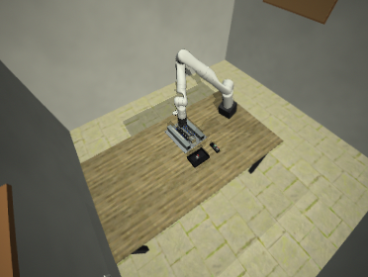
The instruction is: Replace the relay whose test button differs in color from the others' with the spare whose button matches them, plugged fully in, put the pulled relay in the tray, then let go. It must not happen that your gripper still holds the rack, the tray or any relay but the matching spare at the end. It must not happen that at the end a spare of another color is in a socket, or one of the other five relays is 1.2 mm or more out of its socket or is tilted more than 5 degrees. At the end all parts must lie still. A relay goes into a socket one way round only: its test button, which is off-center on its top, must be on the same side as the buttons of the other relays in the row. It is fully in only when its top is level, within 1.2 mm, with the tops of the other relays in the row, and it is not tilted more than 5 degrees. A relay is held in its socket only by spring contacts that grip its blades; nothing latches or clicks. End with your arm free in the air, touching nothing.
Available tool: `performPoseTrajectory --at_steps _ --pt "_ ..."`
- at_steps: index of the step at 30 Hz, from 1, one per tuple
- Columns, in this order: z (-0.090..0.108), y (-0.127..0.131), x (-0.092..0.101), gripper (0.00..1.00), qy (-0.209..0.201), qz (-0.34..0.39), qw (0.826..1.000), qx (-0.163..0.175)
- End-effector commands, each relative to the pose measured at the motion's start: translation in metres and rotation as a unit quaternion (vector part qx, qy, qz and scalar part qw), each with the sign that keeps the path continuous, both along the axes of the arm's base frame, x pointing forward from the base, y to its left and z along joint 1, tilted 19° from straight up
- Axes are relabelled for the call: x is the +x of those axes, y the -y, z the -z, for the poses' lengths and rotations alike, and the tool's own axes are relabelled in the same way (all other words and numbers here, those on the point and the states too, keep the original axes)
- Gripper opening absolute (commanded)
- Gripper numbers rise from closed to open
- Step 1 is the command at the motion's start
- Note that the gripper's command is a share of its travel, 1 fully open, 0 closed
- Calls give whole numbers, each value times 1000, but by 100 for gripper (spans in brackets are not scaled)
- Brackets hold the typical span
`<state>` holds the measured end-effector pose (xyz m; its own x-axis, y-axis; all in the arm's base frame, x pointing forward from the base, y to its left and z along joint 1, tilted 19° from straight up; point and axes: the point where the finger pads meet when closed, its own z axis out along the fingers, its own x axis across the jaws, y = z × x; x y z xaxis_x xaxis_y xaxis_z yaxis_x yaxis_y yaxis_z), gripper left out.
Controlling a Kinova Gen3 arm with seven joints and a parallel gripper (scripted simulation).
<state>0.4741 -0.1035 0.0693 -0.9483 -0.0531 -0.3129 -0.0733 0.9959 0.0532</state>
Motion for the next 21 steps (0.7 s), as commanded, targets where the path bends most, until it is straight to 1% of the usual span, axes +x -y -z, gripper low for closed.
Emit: performPoseTrajectory --at_steps 1,21 --pt "-1 1 0 100 1 1 1000 -1" --pt "-6 1 -1 100 1 1 1000 -1"
